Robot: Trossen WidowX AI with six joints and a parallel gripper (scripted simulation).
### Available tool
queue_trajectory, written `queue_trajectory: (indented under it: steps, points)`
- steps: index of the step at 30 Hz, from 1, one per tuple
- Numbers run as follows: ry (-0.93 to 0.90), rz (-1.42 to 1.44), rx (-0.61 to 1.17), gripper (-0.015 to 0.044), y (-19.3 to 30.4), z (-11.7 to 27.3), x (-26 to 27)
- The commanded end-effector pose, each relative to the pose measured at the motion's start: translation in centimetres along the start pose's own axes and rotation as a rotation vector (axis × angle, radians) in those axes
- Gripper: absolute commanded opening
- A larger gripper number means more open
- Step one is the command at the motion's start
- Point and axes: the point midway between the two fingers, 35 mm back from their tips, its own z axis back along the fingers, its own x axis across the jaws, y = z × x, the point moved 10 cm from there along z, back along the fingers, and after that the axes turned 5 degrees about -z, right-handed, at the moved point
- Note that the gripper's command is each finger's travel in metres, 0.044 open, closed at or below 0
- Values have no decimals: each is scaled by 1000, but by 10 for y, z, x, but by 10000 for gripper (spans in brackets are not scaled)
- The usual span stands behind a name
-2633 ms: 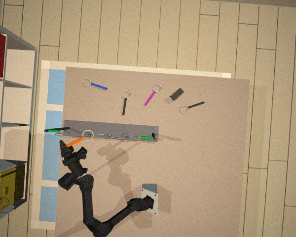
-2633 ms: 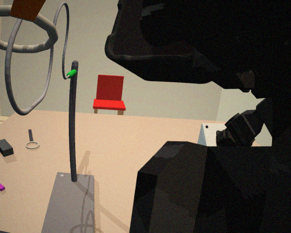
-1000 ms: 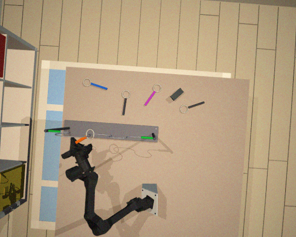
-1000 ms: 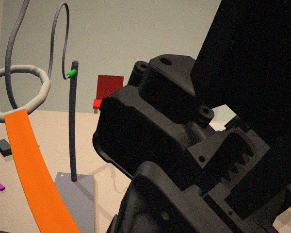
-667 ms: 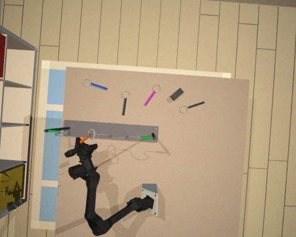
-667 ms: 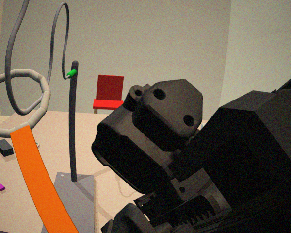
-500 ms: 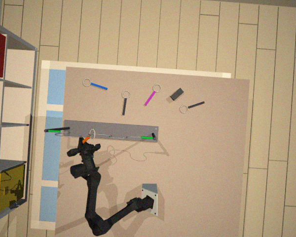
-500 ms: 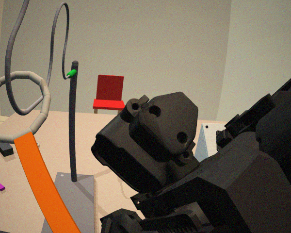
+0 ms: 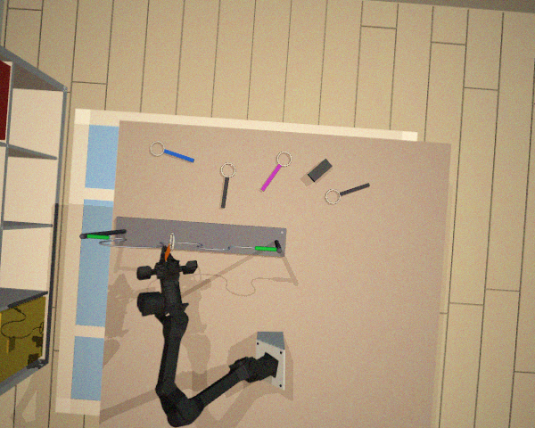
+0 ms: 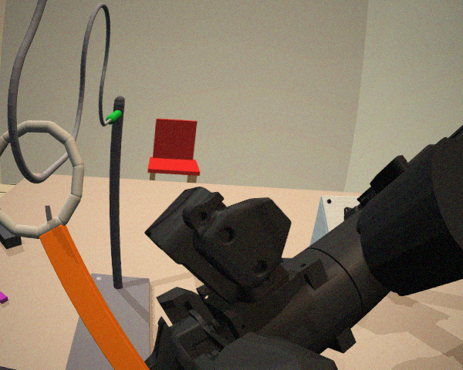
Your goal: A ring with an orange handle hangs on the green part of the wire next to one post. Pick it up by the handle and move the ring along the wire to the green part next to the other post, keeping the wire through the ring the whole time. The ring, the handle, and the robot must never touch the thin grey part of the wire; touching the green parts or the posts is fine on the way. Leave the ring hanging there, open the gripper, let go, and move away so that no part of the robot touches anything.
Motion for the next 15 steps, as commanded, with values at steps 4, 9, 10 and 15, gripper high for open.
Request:
queue_trajectory:
  steps: [4, 9, 10, 15]
  points:
    - [82, 142, 16, -150, -4, 6, -18]
    - [126, 216, 22, -150, -8, 9, -27]
    - [133, 229, 23, -150, -9, 9, -29]
    - [169, 291, 27, -150, -13, 12, -37]
